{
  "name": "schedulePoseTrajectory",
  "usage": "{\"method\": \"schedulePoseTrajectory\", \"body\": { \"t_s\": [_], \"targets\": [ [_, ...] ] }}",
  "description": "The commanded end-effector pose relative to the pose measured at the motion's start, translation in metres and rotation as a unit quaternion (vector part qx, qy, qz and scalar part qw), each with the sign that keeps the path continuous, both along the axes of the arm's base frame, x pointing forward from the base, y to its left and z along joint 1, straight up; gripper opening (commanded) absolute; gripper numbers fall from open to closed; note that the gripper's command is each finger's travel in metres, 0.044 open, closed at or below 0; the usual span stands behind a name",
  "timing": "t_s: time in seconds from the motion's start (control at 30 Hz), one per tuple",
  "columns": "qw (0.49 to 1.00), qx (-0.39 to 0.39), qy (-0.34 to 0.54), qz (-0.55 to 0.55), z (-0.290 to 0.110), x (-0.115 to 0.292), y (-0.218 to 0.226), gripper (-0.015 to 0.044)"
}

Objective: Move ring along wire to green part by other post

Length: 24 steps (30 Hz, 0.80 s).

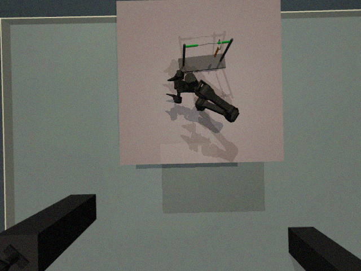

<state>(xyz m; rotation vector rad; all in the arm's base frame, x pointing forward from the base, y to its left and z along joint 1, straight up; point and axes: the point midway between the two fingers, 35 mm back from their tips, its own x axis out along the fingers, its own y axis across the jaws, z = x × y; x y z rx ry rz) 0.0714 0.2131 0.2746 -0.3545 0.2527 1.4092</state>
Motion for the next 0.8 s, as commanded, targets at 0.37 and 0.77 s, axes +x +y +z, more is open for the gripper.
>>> {"method": "schedulePoseTrajectory", "body": {
  "t_s": [0.37, 0.77],
  "targets": [
    [0.999, -0.030, -0.034, 0.001, -0.021, 0.019, 0.011, 0.0160],
    [0.991, -0.064, -0.039, -0.108, -0.067, 0.113, -0.006, 0.0160]
  ]
}}
